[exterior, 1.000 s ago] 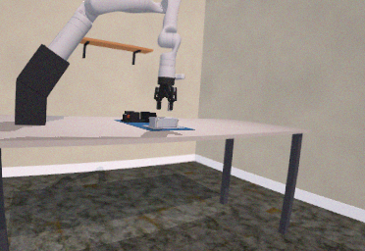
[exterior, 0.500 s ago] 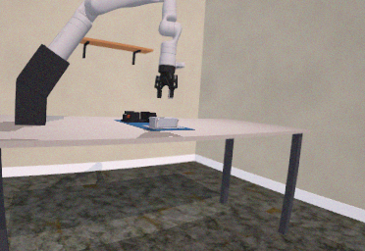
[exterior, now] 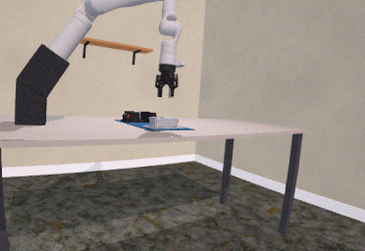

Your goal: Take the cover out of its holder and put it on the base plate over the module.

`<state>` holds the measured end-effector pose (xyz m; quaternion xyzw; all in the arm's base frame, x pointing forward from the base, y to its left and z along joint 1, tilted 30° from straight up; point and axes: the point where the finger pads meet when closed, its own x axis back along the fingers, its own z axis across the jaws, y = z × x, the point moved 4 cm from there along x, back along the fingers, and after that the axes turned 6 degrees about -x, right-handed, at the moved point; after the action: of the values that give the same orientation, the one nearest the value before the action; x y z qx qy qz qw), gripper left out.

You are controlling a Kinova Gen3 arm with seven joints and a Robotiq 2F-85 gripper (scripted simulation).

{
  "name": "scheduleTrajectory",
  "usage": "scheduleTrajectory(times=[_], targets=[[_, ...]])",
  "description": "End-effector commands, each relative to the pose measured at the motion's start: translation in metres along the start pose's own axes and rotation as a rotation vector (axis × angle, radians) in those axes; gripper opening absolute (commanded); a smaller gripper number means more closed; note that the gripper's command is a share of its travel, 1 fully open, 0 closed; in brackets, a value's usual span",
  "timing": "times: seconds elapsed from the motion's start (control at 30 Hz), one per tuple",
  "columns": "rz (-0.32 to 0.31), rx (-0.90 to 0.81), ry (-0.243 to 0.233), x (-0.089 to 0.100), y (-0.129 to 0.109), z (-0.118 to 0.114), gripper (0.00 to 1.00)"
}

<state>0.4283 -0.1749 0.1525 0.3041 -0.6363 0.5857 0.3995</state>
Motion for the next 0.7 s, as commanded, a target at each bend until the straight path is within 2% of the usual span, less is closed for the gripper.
scheduleTrajectory(times=[0.0, 0.67], targets=[[0.001, -0.002, 0.006, 0.0012, -0.0019, 0.0011, 1.00], [0.001, -0.002, 0.006, -0.0053, -0.0021, 0.0018, 1.00]])
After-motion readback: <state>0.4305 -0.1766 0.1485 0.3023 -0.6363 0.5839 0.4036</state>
